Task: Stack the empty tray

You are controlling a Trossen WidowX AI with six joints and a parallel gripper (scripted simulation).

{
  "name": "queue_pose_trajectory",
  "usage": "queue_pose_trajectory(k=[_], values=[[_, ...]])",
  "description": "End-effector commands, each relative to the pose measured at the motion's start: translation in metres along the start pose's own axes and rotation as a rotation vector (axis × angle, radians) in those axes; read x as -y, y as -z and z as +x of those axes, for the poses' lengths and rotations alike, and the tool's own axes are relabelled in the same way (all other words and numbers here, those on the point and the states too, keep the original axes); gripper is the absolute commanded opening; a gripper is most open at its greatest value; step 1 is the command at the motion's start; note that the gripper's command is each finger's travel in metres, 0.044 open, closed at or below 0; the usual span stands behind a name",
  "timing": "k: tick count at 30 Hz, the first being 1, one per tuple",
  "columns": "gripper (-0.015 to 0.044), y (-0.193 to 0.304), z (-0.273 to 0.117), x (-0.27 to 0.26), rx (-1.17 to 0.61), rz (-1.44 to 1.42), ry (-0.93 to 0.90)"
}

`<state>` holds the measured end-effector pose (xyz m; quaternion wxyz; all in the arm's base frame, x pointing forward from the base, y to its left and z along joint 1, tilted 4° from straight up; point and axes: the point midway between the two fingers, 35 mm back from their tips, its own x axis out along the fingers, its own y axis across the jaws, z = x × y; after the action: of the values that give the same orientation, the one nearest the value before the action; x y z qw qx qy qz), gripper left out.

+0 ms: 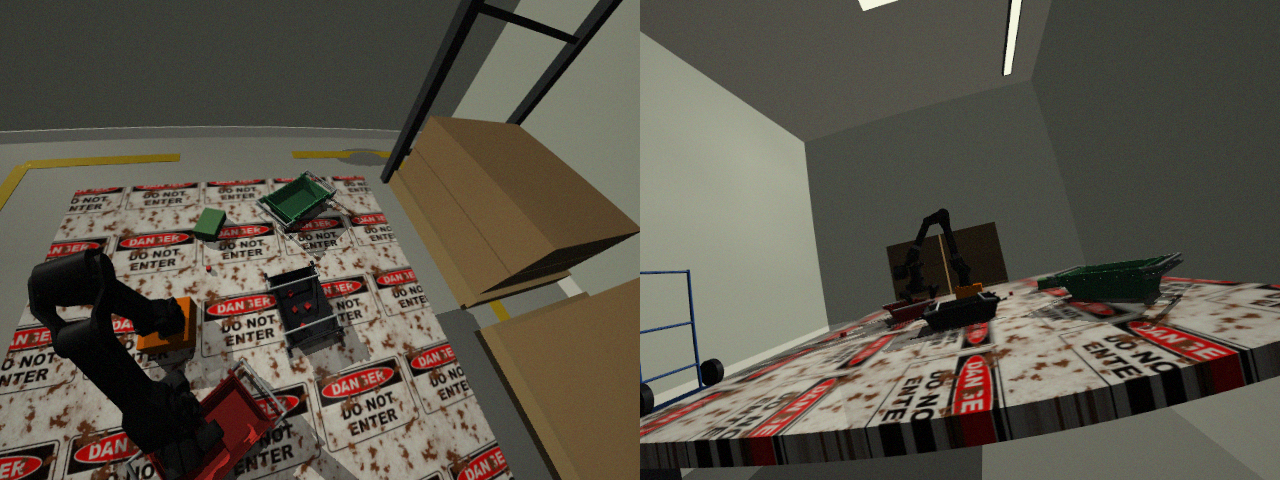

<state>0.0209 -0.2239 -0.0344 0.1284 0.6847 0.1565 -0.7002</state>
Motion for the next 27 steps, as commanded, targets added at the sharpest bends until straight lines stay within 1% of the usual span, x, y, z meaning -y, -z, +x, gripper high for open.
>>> queue_pose_trajectory(k=[1, 8, 23, 27], values=[[0.044, -0.0002, 0.0054, 0.0025, 0.004, 0.0, 0.005], [0.044, -0.0002, 0.0054, 0.0025, 0.004, 0.0, 0.005], [0.022, -0.0002, 0.0054, 0.0025, 0.004, 0.0, 0.005], [0.0193, -0.0002, 0.0054, 0.0025, 0.004, 0.0, 0.005]])
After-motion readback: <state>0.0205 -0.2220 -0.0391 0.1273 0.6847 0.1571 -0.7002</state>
